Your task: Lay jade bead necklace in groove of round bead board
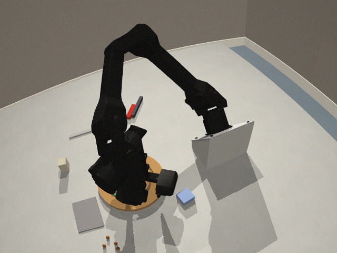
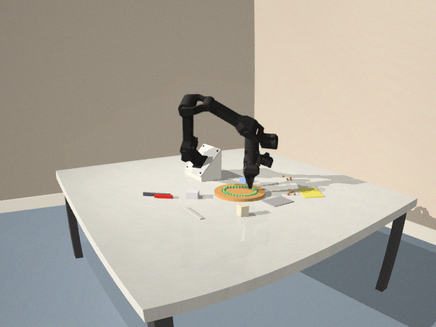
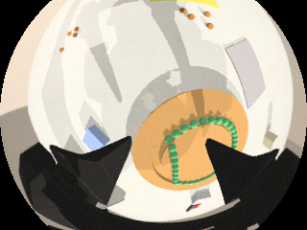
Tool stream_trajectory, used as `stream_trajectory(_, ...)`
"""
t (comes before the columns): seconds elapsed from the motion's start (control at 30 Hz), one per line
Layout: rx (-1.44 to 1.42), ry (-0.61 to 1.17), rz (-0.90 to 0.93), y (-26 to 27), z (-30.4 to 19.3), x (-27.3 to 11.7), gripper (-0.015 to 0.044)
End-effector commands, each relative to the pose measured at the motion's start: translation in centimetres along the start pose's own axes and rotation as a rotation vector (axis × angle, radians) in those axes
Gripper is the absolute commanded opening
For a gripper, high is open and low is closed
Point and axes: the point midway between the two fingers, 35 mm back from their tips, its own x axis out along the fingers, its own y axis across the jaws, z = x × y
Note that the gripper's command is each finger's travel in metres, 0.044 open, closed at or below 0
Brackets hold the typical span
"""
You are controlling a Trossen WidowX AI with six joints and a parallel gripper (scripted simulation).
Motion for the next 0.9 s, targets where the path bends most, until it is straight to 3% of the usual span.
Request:
stream_trajectory(0.0,0.004,-0.002,0.003,0.0,0.0,-0.2,0.0440)
stream_trajectory(0.47,0.004,-0.002,0.003,0.0,0.0,-0.2,0.0440)
stream_trajectory(0.87,-0.453,0.001,0.004,-1.9,-7.5,-2.9,0.0125)
